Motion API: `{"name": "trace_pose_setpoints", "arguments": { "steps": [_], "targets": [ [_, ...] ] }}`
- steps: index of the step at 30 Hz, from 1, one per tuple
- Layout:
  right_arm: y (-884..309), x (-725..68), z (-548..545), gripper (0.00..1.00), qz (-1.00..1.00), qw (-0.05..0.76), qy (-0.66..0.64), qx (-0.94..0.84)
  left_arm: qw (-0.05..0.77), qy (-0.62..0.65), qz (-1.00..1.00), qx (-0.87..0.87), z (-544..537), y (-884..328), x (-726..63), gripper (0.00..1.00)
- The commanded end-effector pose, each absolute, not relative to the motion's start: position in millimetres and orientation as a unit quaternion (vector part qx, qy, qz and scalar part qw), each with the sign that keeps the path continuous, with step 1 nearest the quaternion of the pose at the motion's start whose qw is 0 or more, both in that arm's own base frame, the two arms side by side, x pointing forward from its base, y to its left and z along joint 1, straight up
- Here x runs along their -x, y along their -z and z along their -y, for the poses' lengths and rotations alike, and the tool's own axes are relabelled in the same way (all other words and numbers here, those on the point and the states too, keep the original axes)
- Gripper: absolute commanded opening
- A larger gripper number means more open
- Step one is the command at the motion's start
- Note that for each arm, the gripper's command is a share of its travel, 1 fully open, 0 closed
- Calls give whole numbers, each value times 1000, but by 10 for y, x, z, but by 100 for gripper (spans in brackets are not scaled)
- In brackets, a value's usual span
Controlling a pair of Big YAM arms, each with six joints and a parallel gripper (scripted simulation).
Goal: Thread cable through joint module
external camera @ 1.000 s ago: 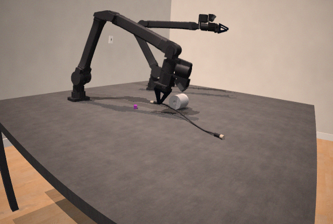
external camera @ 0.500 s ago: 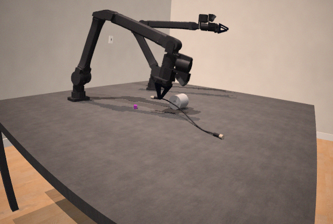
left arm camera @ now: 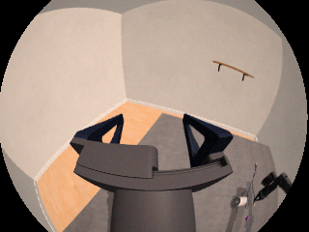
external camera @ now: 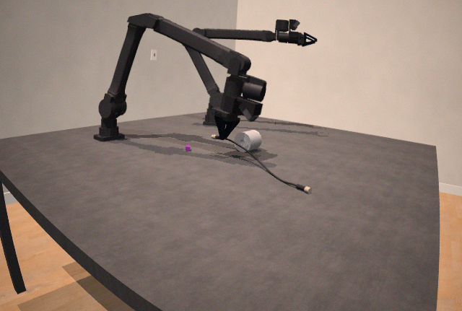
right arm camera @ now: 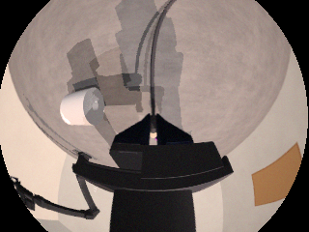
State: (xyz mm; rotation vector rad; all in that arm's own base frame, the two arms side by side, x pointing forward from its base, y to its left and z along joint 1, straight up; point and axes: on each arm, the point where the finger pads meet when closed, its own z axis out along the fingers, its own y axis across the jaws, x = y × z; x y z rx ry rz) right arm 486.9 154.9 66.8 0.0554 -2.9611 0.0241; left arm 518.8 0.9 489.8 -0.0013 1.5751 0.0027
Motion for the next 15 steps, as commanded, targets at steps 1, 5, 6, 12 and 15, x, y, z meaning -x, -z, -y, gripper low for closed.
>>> {"name": "trace_pose_setpoints", "arguments": {
  "steps": [1, 5, 6, 12, 15],
  "targets": [
    [-835, -4983, -1501, 0, 997, 58, -1, 56, 715, -2, -699, 3, -22, -5017, -5219, 96],
    [-822, -4983, -1540, 0, 994, 52, 3, 101, 715, -2, -699, 3, -22, -5017, -5219, 96],
    [-826, -4991, -1529, 0, 992, 50, 5, 115, 715, -2, -699, 3, -22, -5017, -5219, 96],
    [-803, -4979, -1570, 0, 987, 47, 9, 156, 715, -2, -699, 3, -22, -5017, -5219, 96],
    [-797, -4997, -1563, 0, 980, 44, 14, 193, 715, -2, -699, 3, -22, -5017, -5219, 96]
  ]
}}
